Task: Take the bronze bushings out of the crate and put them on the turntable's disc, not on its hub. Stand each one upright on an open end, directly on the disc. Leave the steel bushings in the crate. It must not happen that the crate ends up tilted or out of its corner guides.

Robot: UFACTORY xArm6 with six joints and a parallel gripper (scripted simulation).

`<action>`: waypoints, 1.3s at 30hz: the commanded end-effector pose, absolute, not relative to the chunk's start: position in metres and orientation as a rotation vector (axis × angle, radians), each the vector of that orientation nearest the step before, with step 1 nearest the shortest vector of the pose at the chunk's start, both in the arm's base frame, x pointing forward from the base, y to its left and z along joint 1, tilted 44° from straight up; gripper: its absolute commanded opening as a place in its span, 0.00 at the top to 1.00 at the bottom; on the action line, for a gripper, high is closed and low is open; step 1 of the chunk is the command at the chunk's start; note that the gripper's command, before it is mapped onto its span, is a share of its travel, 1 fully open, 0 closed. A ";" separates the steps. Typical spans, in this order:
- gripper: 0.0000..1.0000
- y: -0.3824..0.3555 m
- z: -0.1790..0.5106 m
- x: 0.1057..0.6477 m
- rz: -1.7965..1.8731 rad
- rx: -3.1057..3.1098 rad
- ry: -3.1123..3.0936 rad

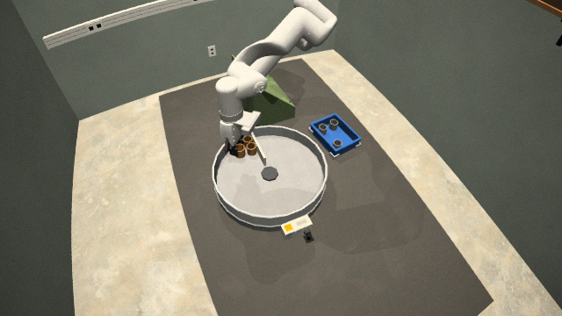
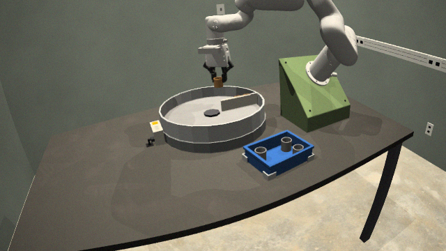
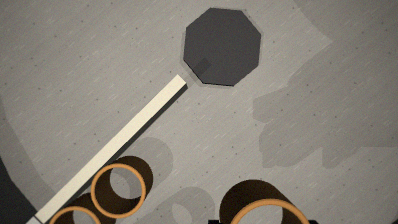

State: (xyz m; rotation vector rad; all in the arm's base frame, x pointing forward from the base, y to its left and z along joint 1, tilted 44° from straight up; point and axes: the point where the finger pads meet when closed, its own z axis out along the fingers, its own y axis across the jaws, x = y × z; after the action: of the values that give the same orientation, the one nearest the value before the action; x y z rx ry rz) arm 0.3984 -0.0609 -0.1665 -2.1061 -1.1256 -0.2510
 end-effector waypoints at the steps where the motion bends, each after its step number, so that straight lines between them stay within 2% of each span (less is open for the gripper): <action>1: 1.00 -0.063 -0.166 0.400 -0.254 -2.109 -1.127; 39: 1.00 -0.044 -0.188 0.396 -0.254 -2.109 -1.127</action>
State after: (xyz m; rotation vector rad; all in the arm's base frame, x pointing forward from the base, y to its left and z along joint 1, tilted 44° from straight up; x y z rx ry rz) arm 0.3946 -0.0437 -0.1870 -2.1063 -1.1254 -0.2511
